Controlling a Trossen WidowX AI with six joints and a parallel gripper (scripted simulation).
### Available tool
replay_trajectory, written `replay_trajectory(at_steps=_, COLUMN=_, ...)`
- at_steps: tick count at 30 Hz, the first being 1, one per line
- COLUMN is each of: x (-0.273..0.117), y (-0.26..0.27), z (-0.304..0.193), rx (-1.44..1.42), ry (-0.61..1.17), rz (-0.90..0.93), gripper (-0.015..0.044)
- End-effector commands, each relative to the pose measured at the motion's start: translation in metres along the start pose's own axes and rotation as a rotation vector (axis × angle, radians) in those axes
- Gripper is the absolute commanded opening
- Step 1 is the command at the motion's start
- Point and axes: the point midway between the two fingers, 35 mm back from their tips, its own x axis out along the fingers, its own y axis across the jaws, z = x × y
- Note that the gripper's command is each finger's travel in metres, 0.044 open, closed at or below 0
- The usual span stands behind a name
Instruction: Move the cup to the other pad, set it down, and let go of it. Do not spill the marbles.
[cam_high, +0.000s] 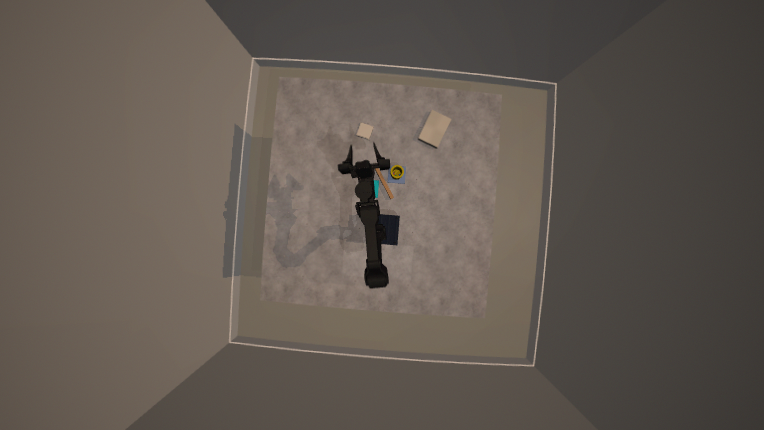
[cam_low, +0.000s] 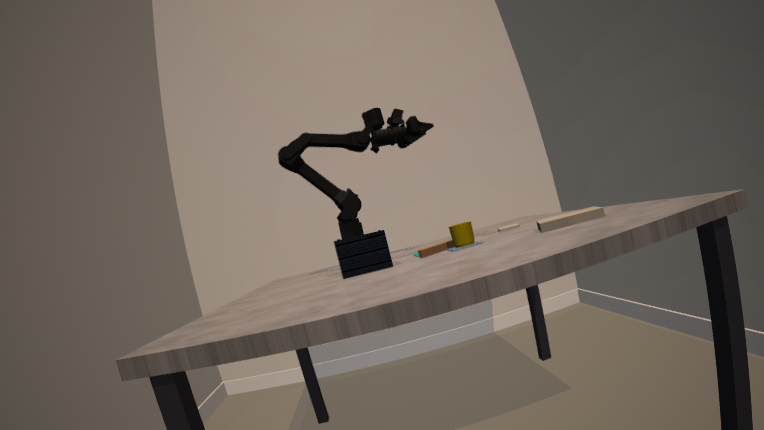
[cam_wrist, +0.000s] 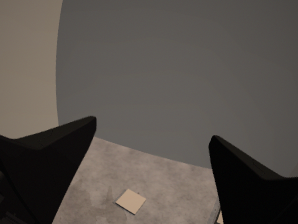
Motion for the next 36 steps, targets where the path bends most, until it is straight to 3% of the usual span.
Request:
replay_trajectory(at_steps=1, x=0.002, y=-0.001, z=-0.003, rx=0.010, ry=0.013, rz=-0.004, gripper=0.0374)
replay_trajectory(at_steps=9, x=0.036, y=-0.061, z=-0.123, rx=0.504, ry=0.539, rz=-0.296, gripper=0.0167)
replay_trajectory(at_steps=16, x=0.011, y=-0.109, z=-0.218, rx=0.953, ry=0.891, rz=-0.737, gripper=0.0167)
replay_trajectory(at_steps=24, x=-0.043, y=-0.137, z=-0.287, rx=1.343, ry=1.124, rz=-1.316, gripper=0.0167)
replay_trajectory(at_steps=36, x=-0.044, y=-0.138, z=-0.288, rx=1.350, ry=1.128, rz=-1.329, gripper=0.0167)
